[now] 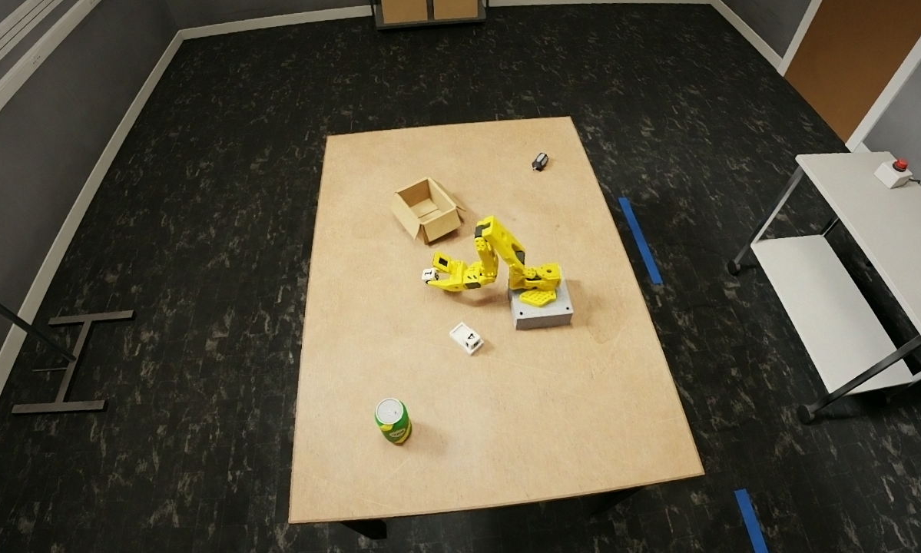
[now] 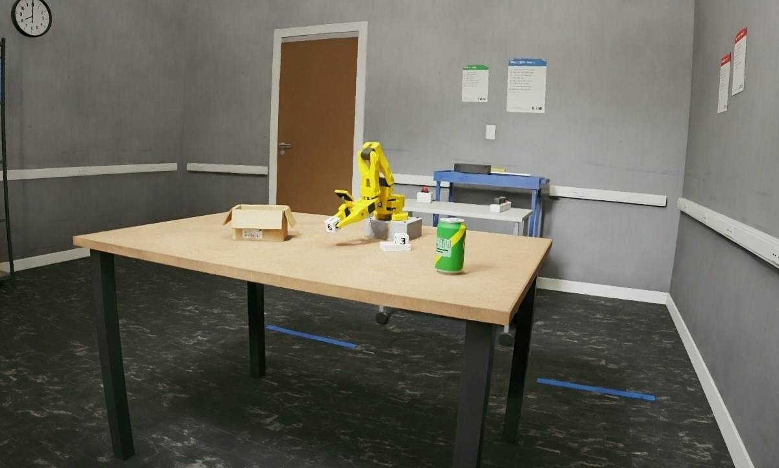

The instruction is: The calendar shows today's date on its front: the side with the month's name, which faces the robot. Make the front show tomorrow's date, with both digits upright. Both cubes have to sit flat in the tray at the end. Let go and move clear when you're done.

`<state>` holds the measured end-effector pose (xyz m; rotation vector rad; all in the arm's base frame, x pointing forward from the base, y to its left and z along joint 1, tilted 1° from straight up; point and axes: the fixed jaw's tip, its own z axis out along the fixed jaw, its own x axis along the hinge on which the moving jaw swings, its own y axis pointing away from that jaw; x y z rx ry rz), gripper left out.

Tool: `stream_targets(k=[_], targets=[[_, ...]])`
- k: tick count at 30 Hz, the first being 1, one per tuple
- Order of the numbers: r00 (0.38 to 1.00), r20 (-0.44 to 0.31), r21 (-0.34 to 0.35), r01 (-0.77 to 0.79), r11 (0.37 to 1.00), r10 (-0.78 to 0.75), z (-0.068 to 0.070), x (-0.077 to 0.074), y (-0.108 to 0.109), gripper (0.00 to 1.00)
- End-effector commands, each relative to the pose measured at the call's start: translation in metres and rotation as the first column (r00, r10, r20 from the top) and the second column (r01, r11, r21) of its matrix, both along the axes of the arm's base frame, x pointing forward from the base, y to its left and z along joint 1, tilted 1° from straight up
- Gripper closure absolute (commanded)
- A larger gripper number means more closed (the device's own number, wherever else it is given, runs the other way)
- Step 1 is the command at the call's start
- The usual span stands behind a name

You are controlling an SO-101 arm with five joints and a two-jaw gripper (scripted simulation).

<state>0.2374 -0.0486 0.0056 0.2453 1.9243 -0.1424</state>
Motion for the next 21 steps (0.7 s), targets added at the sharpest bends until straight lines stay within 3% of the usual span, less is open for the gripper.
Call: stream_targets(k=[1,21], targets=[[1.000,-0.013,0.012,-0.008,1.000,0.008,-0.0029,-0.0028,0.0035,1.00],[0.999,-0.032,0.018,-0.029,0.999,0.030,-0.0049,-0.0066,0.0096,1.00]])
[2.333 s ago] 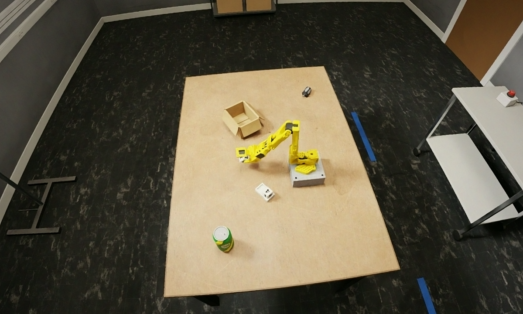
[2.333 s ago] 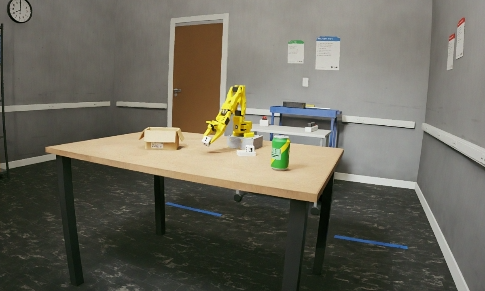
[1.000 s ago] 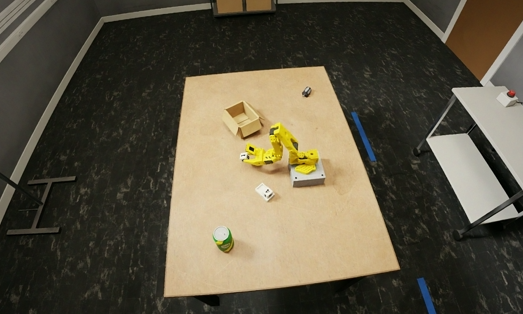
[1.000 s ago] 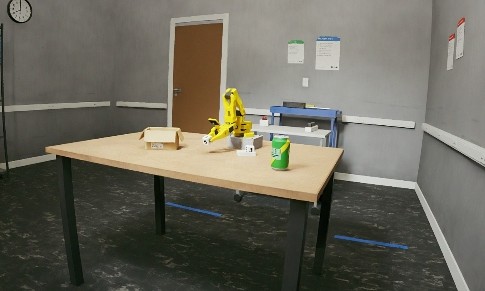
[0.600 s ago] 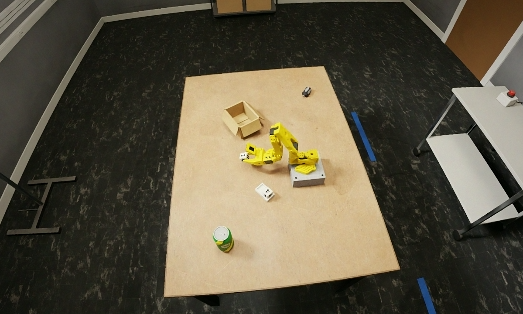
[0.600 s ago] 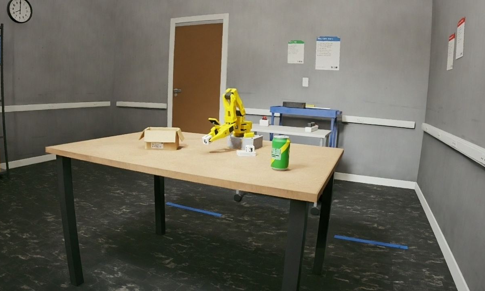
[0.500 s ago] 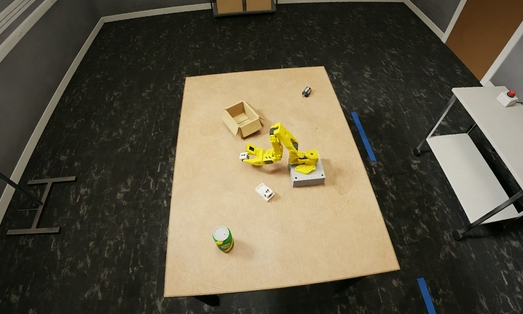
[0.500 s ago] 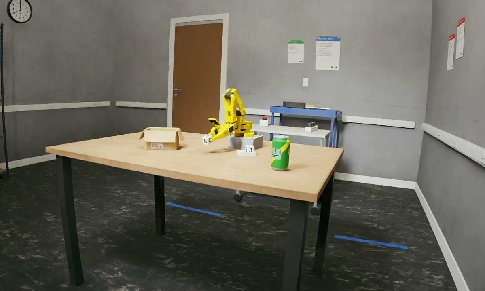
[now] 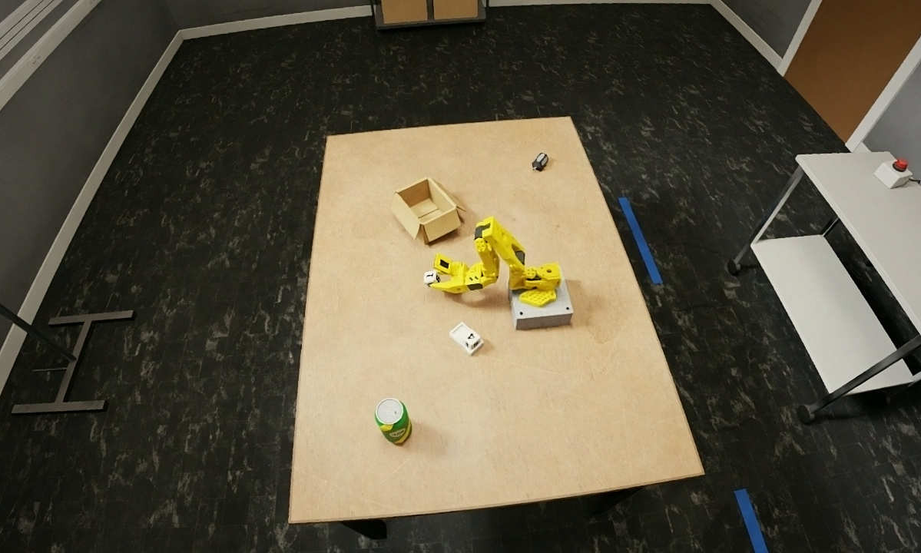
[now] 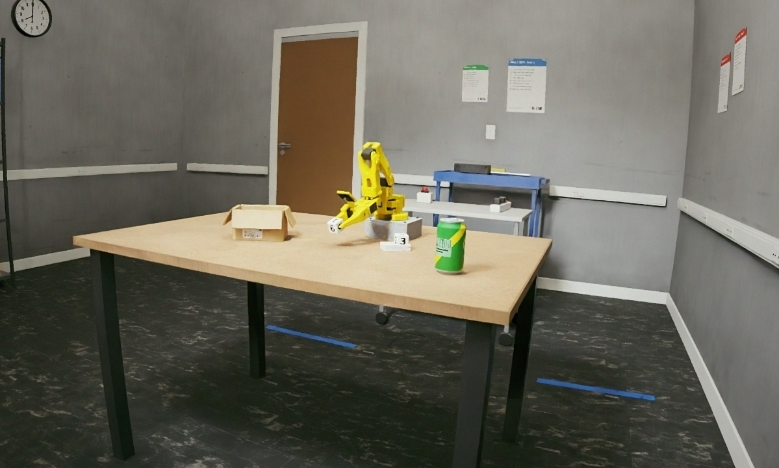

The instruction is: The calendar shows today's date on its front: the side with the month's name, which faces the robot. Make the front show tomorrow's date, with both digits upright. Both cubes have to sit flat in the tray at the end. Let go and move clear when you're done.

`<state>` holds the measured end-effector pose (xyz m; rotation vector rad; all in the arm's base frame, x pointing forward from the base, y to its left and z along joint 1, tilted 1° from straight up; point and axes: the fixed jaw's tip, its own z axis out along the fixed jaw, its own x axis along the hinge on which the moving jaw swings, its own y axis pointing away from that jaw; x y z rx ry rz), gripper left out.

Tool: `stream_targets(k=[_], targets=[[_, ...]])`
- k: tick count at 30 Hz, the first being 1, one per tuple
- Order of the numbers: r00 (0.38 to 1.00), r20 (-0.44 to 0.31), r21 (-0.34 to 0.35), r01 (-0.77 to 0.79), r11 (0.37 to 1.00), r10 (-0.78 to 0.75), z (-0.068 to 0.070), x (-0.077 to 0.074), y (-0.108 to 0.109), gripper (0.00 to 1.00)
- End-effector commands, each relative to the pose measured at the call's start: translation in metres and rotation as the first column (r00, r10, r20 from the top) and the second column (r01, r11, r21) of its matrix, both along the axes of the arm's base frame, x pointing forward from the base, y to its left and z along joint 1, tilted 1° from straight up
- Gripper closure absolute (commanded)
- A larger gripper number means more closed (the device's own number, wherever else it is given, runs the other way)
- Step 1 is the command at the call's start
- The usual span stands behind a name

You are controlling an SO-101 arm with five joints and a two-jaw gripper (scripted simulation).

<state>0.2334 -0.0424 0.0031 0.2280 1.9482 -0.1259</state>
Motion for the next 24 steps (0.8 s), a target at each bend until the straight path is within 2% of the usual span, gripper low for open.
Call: stream_targets(k=[1,24], targets=[[1.000,-0.011,0.011,-0.008,1.000,0.008,-0.0023,-0.0027,0.0034,1.00],[1.000,-0.011,0.012,-0.008,1.000,0.008,-0.0083,-0.0028,0.0035,1.00]])
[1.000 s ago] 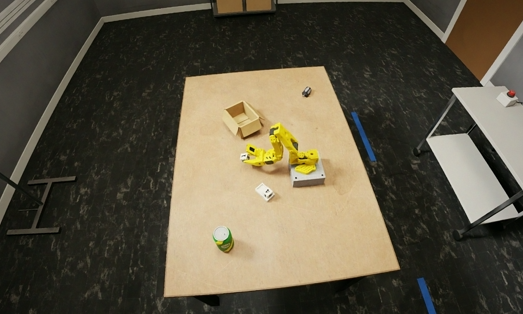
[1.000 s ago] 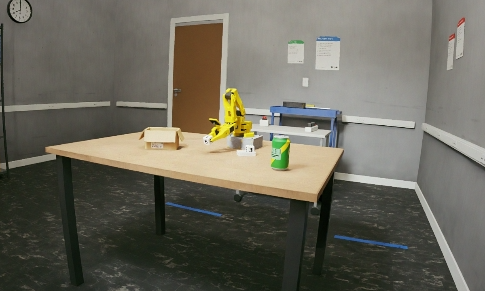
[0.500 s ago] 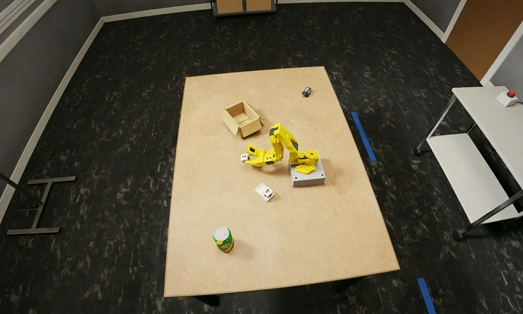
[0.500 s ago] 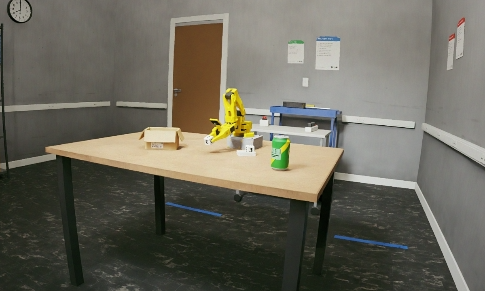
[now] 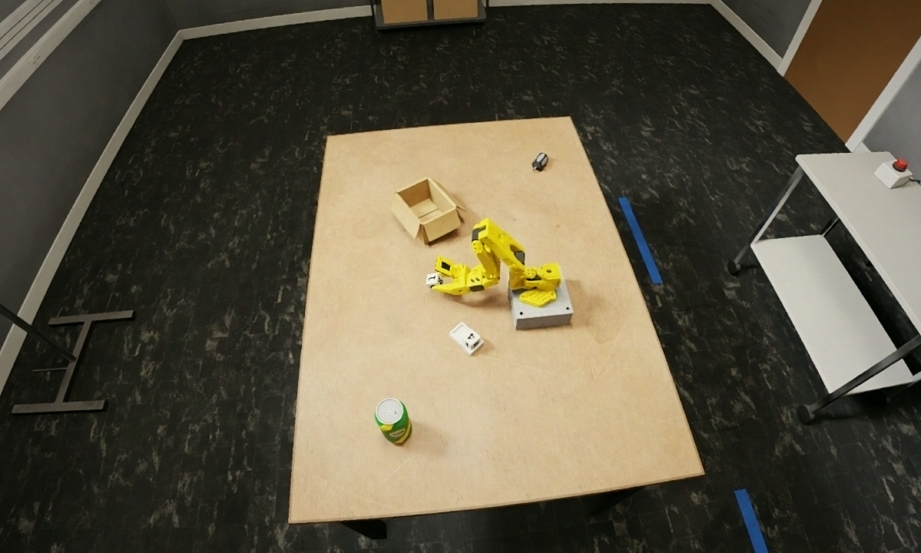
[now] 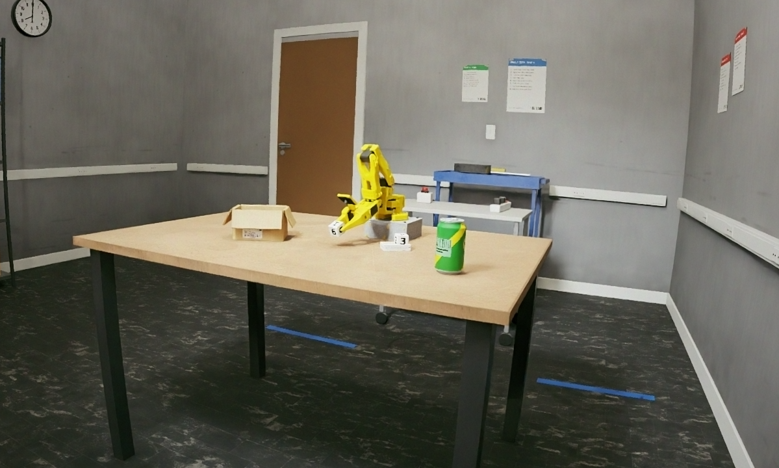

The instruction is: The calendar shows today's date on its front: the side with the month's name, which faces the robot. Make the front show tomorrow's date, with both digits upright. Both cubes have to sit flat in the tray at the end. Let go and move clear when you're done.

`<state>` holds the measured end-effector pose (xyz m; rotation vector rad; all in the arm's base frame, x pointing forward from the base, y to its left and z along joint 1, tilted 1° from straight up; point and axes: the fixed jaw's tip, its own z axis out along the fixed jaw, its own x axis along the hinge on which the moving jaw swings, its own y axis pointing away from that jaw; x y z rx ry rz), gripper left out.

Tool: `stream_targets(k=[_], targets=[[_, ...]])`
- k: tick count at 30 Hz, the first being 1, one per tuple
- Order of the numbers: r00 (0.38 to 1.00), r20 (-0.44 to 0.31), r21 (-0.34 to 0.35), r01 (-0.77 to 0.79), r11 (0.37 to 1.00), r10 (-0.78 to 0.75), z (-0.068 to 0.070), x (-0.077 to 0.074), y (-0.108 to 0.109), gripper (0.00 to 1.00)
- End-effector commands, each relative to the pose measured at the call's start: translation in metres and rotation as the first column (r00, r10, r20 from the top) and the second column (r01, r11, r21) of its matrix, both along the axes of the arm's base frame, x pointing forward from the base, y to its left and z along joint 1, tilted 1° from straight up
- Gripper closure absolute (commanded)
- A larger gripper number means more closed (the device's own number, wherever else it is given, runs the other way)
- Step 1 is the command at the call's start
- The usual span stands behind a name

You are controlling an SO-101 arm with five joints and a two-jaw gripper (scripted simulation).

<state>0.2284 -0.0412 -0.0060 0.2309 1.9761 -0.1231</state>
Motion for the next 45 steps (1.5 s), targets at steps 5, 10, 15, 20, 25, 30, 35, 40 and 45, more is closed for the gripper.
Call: stream_targets(k=[5,10,15,20,25,30,35,40,45], targets=[[1.000,0.016,0.005,-0.008,1.000,0.008,0.000,0.002,0.002,1.00],[1.000,0.016,0.005,-0.008,1.000,0.008,-0.003,0.002,0.002,1.00],[1.000,0.016,0.005,-0.008,1.000,0.008,-0.005,0.002,0.002,1.00],[1.000,0.016,0.005,-0.008,1.000,0.008,-0.005,0.002,0.002,1.00],[1.000,0.016,0.005,-0.008,1.000,0.008,-0.008,0.002,0.002,1.00],[1.000,0.016,0.005,-0.008,1.000,0.008,-0.011,0.002,0.002,1.00],[1.000,0.016,0.005,-0.008,1.000,0.008,-0.011,0.002,0.002,1.00],[1.000,0.016,0.005,-0.008,1.000,0.008,-0.012,0.002,0.002,1.00],[1.000,0.016,0.005,-0.008,1.000,0.008,-0.016,0.002,0.002,1.00]])
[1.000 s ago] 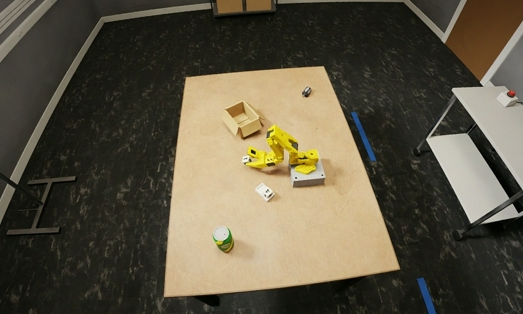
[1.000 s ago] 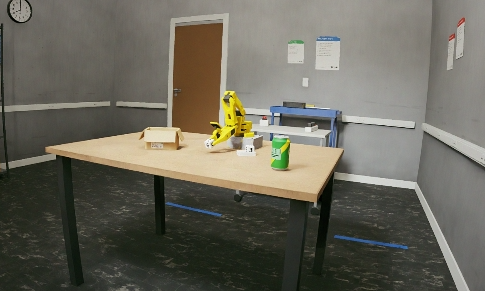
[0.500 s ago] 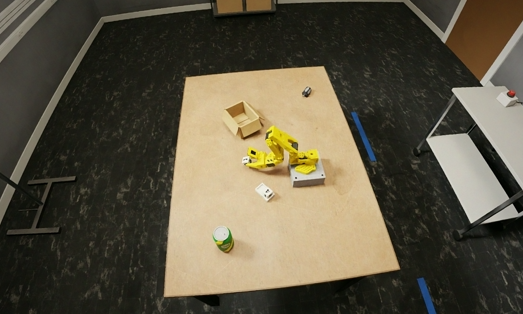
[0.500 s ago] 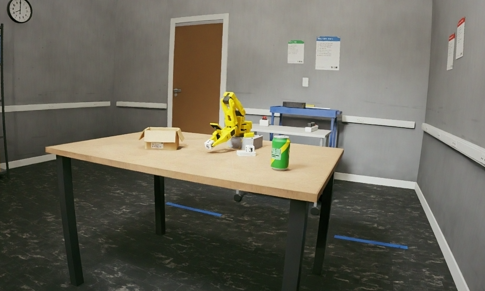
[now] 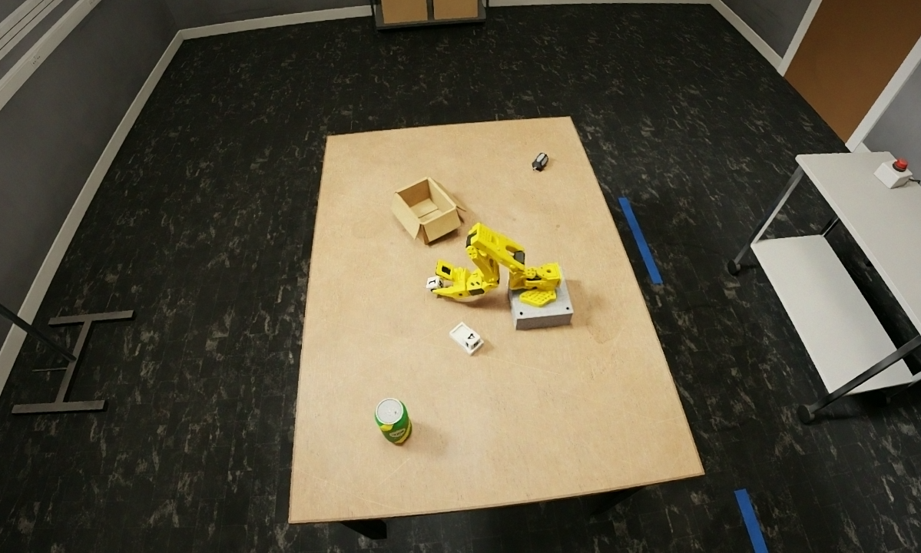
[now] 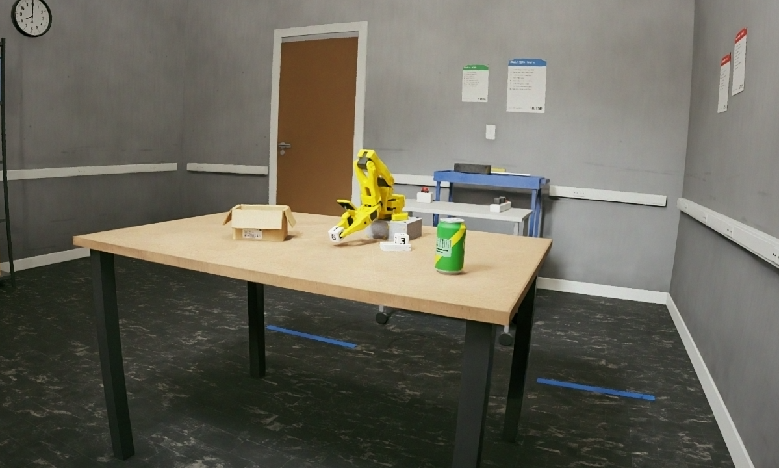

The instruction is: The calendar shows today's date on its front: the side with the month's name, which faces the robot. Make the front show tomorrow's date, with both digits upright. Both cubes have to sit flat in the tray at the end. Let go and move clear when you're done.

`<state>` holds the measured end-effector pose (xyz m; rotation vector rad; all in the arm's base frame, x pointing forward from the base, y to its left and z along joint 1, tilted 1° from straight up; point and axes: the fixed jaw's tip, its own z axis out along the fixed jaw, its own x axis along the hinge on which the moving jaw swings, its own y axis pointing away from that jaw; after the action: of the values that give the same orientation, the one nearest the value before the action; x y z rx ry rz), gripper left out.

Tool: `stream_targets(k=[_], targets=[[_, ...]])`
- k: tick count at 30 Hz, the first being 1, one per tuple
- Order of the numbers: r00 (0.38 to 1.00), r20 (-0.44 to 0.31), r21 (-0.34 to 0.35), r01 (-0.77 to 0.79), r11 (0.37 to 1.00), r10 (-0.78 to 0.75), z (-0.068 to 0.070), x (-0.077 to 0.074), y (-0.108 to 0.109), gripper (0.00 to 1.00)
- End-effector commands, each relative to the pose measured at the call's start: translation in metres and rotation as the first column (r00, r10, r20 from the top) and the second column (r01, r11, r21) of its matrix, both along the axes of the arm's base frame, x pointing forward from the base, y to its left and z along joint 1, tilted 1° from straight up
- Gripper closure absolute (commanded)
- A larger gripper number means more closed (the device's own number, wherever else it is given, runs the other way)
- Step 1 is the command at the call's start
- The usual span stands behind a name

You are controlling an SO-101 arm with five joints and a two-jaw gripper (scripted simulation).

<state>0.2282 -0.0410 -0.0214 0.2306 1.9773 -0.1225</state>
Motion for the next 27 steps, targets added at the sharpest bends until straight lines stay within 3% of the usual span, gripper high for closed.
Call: stream_targets(k=[1,27], targets=[[1.000,0.017,0.005,-0.008,1.000,0.008,-0.0009,0.0022,0.0023,1.00],[1.000,0.017,0.005,-0.008,1.000,0.008,-0.0079,0.0021,0.0024,1.00]])
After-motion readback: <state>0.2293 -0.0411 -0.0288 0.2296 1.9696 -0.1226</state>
